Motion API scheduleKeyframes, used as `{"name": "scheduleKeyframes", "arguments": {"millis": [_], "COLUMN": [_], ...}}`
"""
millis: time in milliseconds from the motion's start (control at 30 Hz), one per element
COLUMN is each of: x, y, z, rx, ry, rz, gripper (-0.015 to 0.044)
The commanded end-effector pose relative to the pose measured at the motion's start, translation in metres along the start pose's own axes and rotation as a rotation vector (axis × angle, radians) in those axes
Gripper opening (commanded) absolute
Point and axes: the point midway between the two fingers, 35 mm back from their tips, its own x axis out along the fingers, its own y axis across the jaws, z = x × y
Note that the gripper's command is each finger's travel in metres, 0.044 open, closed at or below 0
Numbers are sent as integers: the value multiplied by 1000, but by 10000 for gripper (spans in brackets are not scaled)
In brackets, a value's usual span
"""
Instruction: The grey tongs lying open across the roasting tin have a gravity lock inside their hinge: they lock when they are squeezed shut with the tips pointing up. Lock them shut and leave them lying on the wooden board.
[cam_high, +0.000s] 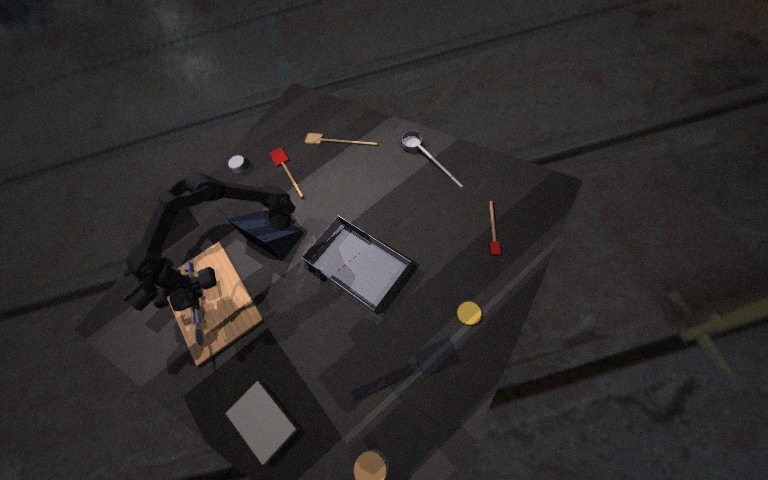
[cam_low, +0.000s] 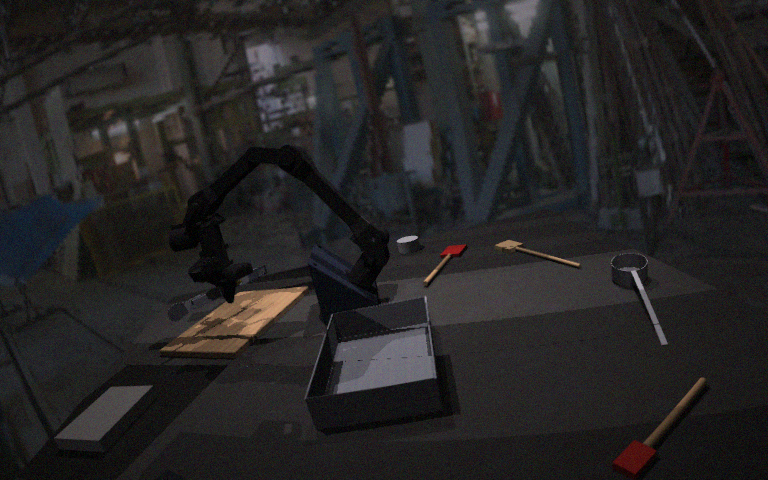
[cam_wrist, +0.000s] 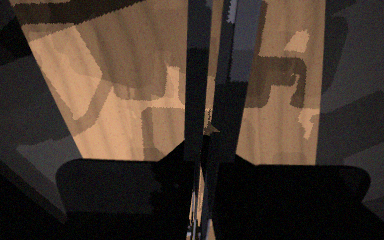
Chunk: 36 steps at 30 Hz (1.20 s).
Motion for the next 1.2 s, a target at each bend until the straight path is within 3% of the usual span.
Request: {"name": "scheduleKeyframes", "arguments": {"millis": [0, 300, 1033, 1167], "x": [8, 12, 11, 11], "y": [2, 2, 2, 2], "z": [-1, -2, -1, -1], "rx": [-4, -4, 0, 0], "ry": [3, 3, 1, 1], "rz": [0, 0, 2, 2], "gripper": [-150, -150, 427, 440]}}
